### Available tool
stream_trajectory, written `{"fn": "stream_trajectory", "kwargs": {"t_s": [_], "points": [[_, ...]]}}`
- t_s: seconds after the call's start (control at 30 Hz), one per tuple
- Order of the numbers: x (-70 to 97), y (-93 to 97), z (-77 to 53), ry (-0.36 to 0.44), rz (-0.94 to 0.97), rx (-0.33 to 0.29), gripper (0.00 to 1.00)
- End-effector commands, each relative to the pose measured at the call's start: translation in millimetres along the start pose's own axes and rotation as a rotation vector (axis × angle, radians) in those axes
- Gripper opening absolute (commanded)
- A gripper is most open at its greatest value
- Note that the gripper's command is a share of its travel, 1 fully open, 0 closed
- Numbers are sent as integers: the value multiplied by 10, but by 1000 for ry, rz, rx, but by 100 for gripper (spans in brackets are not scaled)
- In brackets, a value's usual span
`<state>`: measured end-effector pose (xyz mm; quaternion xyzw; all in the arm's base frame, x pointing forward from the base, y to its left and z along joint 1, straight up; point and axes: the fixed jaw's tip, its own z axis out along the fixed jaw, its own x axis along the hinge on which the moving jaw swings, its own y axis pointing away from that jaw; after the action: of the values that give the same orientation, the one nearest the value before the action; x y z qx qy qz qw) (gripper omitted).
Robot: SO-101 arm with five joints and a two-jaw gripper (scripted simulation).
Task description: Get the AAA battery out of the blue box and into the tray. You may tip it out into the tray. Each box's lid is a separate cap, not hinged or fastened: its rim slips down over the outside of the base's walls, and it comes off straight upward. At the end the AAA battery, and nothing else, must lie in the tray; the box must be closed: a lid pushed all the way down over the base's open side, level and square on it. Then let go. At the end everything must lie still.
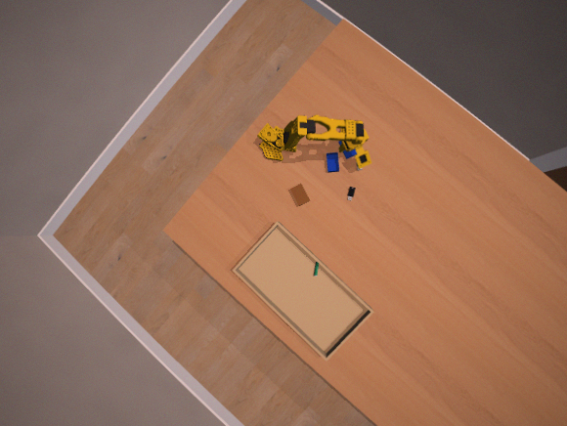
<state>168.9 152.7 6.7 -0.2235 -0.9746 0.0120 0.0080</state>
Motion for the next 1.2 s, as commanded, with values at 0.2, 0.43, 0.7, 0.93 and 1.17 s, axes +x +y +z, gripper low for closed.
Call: {"fn": "stream_trajectory", "kwargs": {"t_s": [0.2,0.43,0.7,0.93,1.17], "points": [[9,40,-41,-11,0,-27,29],[9,40,-41,-11,0,-27,29],[9,40,-41,-11,0,-27,28],[9,40,-41,-11,0,-27,25],[9,40,-41,-11,0,-27,23]]}}
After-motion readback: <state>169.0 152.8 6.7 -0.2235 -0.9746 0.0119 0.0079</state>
